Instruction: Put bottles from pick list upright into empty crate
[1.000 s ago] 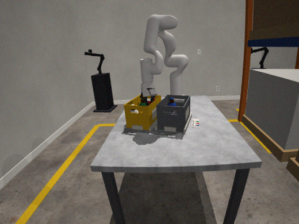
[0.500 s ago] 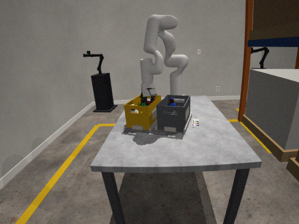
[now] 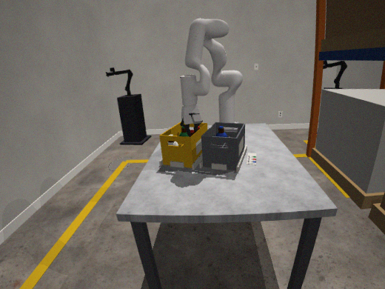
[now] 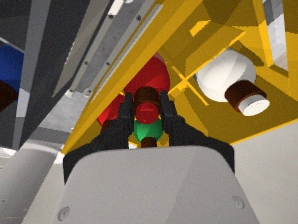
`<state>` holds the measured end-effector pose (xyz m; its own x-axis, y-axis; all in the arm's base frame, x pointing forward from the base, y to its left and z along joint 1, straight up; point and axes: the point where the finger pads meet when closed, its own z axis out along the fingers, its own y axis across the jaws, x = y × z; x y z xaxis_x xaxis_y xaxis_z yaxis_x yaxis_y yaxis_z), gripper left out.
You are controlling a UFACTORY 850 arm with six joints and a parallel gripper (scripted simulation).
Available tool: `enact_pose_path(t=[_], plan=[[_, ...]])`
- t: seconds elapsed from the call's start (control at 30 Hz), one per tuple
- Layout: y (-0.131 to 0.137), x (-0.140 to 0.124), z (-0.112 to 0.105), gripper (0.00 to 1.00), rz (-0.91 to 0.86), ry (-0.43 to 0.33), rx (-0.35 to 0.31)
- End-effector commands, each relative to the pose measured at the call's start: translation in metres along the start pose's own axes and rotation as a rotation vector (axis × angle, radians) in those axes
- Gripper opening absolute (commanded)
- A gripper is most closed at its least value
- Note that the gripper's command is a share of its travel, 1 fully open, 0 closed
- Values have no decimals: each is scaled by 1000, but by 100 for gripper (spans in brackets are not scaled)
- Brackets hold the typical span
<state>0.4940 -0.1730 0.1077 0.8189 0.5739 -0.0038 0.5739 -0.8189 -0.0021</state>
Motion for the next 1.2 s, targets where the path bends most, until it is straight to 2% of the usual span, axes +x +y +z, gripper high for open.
enact_pose_path(t=[0.0, 1.17], plan=[[1, 1, -3, 0, 0, 2, -2], [1, 1, -55, 0, 0, 2, -2]])
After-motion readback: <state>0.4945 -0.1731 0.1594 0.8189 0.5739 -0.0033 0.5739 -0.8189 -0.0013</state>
